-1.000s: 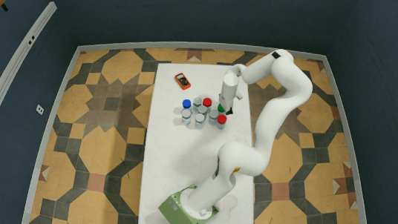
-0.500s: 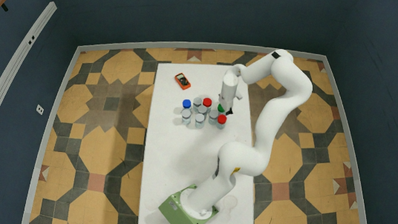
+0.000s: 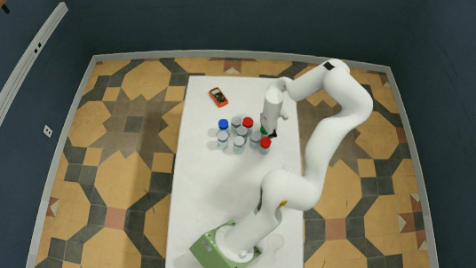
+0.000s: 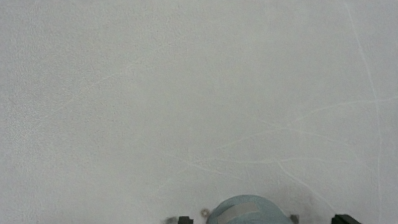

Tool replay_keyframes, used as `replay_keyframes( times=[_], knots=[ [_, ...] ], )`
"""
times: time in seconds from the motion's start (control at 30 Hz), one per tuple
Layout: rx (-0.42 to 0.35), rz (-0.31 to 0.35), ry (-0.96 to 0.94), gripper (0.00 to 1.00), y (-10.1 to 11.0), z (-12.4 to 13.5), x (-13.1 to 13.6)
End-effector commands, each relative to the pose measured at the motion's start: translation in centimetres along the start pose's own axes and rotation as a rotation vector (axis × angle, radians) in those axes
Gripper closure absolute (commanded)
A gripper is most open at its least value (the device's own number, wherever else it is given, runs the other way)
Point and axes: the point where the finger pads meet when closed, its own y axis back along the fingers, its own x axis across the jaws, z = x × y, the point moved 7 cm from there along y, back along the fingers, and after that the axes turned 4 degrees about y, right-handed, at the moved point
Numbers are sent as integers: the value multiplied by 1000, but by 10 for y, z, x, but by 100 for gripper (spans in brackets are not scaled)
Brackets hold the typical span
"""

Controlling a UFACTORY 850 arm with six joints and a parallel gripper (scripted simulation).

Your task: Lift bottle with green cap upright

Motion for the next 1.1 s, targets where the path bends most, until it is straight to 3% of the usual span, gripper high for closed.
replay_keyframes(
  times=[0.0,0.8,1.07],
  knots=[
    [1,-1,0,21,0,3,-1],
    [1,-1,-1,21,0,14,-1],
    [1,-1,-1,21,20,13,-1]
  ],
)
